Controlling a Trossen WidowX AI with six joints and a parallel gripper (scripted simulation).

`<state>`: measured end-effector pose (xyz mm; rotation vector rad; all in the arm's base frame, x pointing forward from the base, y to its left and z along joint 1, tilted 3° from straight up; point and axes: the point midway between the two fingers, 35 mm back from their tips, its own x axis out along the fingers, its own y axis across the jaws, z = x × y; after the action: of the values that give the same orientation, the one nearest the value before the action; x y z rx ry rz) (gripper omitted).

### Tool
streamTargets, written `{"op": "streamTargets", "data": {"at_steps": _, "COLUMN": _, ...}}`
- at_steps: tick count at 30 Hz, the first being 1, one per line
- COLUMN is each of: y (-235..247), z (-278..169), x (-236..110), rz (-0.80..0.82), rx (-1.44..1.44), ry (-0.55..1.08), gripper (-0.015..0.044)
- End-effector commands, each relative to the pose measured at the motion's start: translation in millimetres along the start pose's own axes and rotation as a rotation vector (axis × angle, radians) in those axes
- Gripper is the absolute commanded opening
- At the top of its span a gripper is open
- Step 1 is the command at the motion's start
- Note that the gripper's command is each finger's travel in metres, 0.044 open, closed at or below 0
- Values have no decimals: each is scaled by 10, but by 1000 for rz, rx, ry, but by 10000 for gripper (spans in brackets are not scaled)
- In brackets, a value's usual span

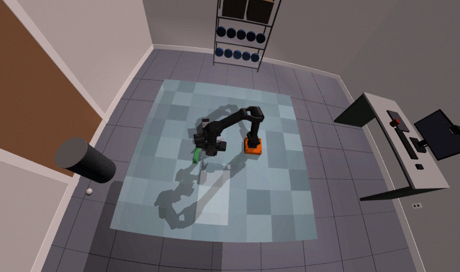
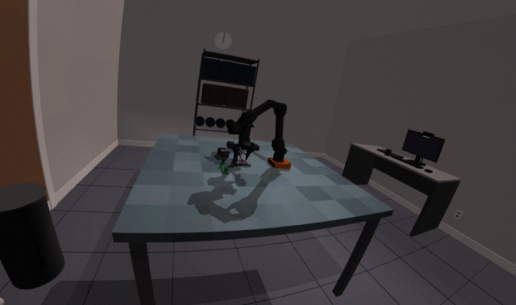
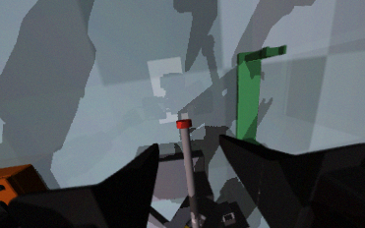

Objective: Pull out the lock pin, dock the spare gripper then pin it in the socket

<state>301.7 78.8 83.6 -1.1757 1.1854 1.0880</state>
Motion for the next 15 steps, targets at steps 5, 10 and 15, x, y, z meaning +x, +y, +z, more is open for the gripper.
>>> {"op": "streamTargets", "data": {"at_steps": 5, "y": 26, "z": 6, "x": 141, "rz": 5, "rx": 3, "ry": -2, "gripper": 300}}
{"op": "streamTargets", "data": {"at_steps": 10, "y": 31, "z": 6, "x": 180, "rz": 5, "rx": 3, "ry": -2, "gripper": 300}}
{"op": "streamTargets", "data": {"at_steps": 15, "y": 31, "z": 6, "x": 180, "rz": 5, "rx": 3, "ry": -2, "gripper": 221}}
